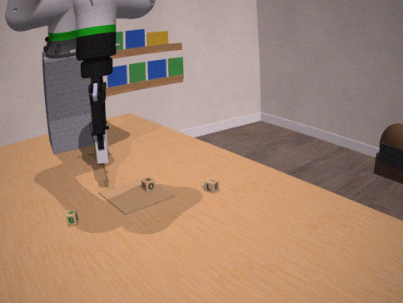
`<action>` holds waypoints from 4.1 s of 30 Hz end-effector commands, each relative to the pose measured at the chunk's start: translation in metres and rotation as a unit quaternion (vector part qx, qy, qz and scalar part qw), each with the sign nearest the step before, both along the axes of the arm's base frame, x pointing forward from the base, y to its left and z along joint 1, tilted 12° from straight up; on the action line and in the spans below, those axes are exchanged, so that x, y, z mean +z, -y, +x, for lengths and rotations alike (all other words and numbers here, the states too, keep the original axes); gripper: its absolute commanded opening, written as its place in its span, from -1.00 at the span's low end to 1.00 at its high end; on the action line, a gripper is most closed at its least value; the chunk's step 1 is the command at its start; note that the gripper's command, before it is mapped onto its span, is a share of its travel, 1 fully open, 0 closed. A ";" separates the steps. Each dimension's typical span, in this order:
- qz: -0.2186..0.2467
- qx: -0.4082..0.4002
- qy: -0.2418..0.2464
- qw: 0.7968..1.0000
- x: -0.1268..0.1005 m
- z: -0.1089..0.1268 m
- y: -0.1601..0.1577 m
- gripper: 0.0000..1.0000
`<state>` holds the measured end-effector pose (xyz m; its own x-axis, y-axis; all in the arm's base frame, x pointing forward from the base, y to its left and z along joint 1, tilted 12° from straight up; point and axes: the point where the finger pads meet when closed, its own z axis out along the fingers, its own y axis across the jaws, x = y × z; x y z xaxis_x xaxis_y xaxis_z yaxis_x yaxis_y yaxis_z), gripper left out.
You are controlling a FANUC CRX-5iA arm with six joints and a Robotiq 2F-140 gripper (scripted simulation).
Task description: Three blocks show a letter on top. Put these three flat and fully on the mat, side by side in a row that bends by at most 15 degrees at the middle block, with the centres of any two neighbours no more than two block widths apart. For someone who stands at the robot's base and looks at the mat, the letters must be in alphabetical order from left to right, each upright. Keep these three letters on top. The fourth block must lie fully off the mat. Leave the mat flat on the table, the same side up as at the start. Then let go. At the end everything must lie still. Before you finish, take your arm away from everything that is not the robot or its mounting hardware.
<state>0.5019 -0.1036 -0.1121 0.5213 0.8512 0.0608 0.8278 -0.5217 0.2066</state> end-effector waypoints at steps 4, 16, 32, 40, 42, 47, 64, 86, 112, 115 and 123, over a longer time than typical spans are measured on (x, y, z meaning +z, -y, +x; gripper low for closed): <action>-0.021 0.121 -0.008 0.992 0.003 0.013 -0.031 -0.74; -0.046 0.235 -0.013 0.971 0.005 0.023 -0.062 -0.74; -0.046 0.235 -0.013 0.971 -0.002 0.025 -0.061 -0.74; -0.046 0.235 -0.013 0.971 -0.032 0.031 -0.059 -0.74; -0.046 0.235 -0.013 0.971 -0.032 0.031 -0.059 -0.74; -0.046 0.235 -0.013 0.971 -0.056 0.037 -0.058 -0.74; -0.046 0.235 -0.013 0.971 -0.088 0.044 -0.056 -0.74; -0.046 0.235 -0.013 0.971 -0.089 0.044 -0.056 -0.74; -0.046 0.235 -0.013 0.971 -0.092 0.044 -0.056 -0.74; -0.046 0.235 -0.013 0.971 -0.092 0.044 -0.056 -0.74; -0.046 0.235 -0.013 0.971 -0.092 0.044 -0.056 -0.74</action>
